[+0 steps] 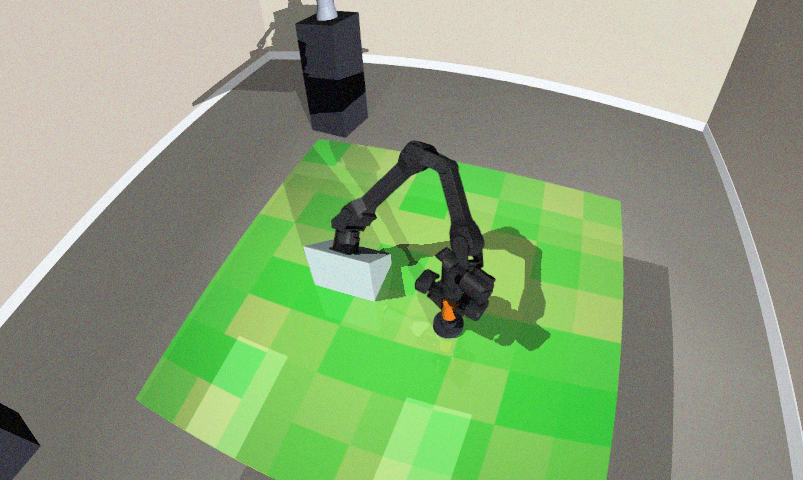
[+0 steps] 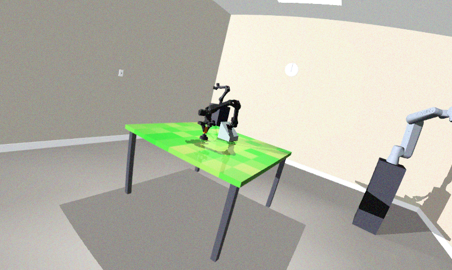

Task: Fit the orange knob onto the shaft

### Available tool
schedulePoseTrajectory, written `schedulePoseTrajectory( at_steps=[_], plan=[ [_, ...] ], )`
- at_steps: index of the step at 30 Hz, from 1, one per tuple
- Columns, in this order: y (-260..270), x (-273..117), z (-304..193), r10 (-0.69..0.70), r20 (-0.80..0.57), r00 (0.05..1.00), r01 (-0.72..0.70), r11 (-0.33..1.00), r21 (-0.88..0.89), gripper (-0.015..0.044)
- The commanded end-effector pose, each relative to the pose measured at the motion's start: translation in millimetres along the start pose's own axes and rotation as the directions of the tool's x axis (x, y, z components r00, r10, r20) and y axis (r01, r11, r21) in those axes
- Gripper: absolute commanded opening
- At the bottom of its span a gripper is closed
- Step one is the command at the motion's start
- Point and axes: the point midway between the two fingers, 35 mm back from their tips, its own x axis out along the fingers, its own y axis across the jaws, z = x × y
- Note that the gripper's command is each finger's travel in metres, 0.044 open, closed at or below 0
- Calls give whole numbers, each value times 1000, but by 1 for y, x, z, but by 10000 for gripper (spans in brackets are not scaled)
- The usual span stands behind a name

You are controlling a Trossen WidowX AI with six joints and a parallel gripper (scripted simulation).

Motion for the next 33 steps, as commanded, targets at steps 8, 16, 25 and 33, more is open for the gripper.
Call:
schedulePoseTrajectory(
  at_steps=[8, 16, 25, 33],
  plan=[
    [-1, -2, 1, -2, 3, 1000, 2, 1000, -6, 0],
    [-1, -4, 1, -2, 3, 1000, 2, 996, -93, 0],
    [0, 0, 0, -1, 3, 1000, 2, 977, -214, 0],
    [-1, 0, 0, -2, 3, 1000, 2, 977, -214, 0]
  ],
)
